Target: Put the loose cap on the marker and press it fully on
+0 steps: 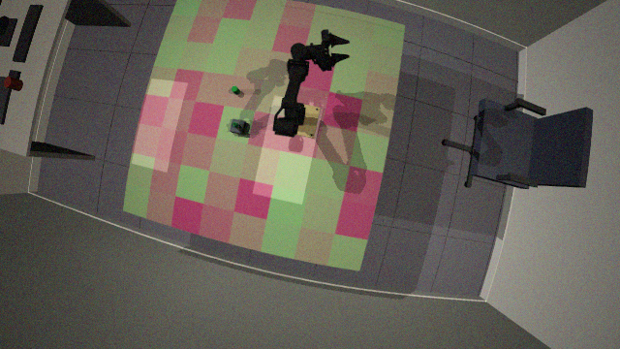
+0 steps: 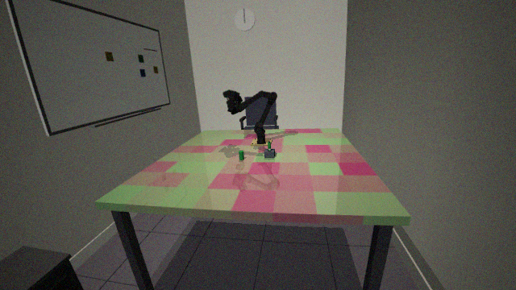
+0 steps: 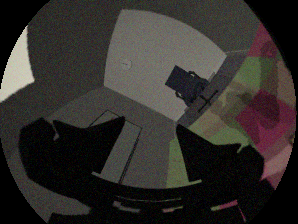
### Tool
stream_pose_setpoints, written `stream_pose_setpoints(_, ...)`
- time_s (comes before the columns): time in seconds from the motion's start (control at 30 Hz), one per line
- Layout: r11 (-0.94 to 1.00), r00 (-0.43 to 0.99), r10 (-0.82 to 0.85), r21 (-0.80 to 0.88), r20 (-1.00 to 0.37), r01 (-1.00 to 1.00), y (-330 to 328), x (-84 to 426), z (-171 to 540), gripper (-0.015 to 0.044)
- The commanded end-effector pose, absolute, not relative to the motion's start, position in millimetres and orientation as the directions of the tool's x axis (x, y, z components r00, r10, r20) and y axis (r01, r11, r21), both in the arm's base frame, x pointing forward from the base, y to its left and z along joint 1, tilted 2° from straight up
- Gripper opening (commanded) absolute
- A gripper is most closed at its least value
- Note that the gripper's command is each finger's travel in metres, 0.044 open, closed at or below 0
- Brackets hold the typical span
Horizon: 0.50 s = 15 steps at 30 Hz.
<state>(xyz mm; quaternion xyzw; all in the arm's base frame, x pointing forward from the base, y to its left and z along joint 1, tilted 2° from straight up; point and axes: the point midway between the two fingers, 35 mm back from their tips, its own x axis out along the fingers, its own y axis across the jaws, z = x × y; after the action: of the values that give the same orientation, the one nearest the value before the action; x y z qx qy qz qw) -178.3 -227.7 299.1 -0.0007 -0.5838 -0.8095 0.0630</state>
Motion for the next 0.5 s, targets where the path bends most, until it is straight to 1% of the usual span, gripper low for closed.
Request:
stream_pose_setpoints(0.0,-0.318,-0.991,-0.112,0.942,0.075,0.107,-230,-177,299,0.0374)
stream_pose_setpoints(0.07,-0.379,-0.978,-0.194,0.914,0.071,0.141,-250,-168,300,0.0321)
stream_pose_setpoints(0.17,-0.495,-0.925,-0.378,0.835,0.043,0.241,-293,-140,297,0.0247)
stream_pose_setpoints(0.33,-0.598,-0.766,-0.641,0.662,-0.057,0.451,-351,-78,284,0.0247)
stream_pose_setpoints(0.47,-0.587,-0.591,-0.787,0.506,-0.177,0.631,-382,-19,266,0.0247)
